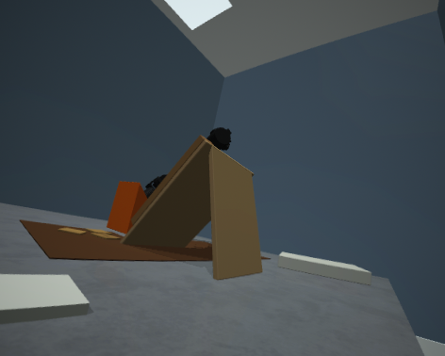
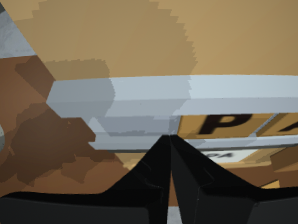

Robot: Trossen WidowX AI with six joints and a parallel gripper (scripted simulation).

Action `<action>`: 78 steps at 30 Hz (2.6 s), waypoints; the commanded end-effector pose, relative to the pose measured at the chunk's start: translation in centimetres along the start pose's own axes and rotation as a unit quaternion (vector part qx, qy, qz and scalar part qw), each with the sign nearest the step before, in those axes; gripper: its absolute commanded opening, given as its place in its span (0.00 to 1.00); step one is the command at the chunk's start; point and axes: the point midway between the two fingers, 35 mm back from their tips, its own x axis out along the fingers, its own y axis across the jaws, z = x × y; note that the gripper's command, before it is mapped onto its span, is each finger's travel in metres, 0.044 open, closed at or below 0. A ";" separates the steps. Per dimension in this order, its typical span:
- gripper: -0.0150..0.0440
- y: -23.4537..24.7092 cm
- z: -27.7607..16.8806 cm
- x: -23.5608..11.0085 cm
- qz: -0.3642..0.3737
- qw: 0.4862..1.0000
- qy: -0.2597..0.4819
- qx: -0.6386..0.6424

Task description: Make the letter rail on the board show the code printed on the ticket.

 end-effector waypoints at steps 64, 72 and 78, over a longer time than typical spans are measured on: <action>0.25 -1.3 0.8 0.9 0.000 1.000 -0.001 0.002; 0.25 -1.6 0.8 0.9 0.000 1.000 -0.001 0.002; 0.25 -1.3 0.3 0.4 0.000 1.000 -0.001 0.002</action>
